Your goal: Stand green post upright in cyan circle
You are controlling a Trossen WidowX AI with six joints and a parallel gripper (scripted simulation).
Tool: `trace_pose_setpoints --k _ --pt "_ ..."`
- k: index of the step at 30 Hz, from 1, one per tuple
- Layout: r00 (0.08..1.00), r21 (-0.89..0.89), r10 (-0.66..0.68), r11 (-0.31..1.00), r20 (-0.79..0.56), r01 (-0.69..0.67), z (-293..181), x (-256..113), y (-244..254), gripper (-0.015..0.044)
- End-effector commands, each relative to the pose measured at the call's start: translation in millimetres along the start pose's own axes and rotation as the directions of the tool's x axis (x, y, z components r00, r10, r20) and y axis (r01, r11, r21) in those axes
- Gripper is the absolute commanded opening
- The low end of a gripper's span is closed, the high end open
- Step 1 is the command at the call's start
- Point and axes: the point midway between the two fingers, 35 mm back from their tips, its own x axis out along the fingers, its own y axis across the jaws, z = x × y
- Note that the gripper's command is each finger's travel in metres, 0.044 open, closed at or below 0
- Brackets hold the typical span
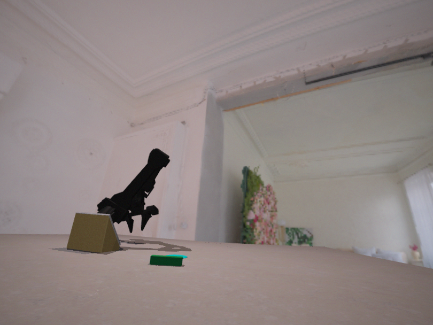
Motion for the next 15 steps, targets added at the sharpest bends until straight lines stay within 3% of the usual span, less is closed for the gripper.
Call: trace_pose_setpoints --k 1,7,15 --pt "0.998 0.220 0.032 0.974 0.055 -0.044 -9 12 15 0.0233" --pt "0.990 0.581 0.077 0.803 0.122 -0.134 -16 33 47 0.0233" --pt "0.971 0.920 0.124 0.315 0.202 -0.232 -15 57 106 0.0233"
